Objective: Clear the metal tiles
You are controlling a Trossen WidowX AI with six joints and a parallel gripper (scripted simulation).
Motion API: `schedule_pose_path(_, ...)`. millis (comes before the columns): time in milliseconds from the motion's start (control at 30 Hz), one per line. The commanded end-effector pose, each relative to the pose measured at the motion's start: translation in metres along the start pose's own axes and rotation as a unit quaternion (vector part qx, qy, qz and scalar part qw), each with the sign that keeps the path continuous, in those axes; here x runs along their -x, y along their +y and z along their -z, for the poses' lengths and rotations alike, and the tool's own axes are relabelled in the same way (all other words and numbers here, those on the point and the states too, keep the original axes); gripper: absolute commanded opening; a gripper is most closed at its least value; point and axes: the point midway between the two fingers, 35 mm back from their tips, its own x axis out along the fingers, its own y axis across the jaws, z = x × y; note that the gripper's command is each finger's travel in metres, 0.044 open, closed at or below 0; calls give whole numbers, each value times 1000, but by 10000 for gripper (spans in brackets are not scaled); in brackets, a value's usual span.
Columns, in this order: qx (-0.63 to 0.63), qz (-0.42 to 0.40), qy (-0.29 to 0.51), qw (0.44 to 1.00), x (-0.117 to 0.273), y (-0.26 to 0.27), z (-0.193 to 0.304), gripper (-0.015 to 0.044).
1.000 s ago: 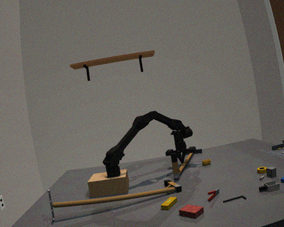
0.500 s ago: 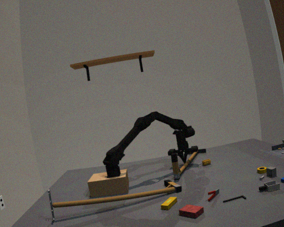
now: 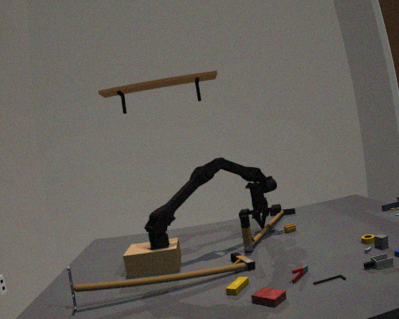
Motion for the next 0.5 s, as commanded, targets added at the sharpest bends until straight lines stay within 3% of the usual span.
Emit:
schedule_pose_path(0,0,-1,4,1000,-6,-5,4,0)
schedule_pose_path(467,1,2,2,1000,-6,-18,6,0)
